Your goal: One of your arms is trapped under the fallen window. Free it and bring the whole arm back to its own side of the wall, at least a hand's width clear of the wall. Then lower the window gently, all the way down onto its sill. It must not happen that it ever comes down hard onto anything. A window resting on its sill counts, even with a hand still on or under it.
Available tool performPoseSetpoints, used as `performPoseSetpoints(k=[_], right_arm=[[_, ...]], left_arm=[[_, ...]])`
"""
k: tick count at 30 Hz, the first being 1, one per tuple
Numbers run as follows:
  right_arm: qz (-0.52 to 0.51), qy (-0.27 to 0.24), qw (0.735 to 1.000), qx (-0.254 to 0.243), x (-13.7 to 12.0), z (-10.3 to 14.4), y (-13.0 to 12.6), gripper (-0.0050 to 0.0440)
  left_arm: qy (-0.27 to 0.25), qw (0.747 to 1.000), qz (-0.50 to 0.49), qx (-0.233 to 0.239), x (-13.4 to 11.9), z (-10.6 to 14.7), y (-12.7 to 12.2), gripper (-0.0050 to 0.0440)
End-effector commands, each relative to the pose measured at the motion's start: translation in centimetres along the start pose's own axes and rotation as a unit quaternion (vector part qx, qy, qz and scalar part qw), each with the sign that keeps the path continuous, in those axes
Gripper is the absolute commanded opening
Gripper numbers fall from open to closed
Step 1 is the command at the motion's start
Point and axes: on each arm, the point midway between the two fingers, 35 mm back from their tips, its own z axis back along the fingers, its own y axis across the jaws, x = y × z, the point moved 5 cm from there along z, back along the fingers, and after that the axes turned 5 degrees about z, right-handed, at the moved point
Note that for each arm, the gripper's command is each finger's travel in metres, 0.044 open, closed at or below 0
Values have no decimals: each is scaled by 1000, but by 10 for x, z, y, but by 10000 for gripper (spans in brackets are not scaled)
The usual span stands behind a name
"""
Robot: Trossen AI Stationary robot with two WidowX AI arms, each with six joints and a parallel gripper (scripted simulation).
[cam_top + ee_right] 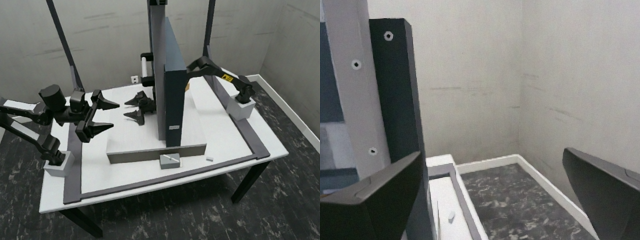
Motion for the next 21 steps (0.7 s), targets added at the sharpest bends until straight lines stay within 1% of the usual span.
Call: performPoseSetpoints(k=[1,2,3,19,20,21], right_arm=[[0,-8,1000,-1,6,1,-1,400],[0,-8,1000,-1,6,1,-1,400],[0,-8,1000,-1,6,1,-1,400],[0,-8,1000,-1,6,1,-1,400],[-1,-6,1000,7,6,-4,6,400],[-1,-11,1000,8,9,-6,10,400]], left_arm=[[-23,1000,0,-1,22,-4,-1,400],[-23,1000,0,-1,22,-4,-1,400],[-38,999,-1,-2,34,-6,-1,400],[-38,999,-1,-2,34,-6,-1,400],[-32,999,-1,-1,28,-5,-1,400],[-41,999,-1,-2,37,-6,-1,400]])
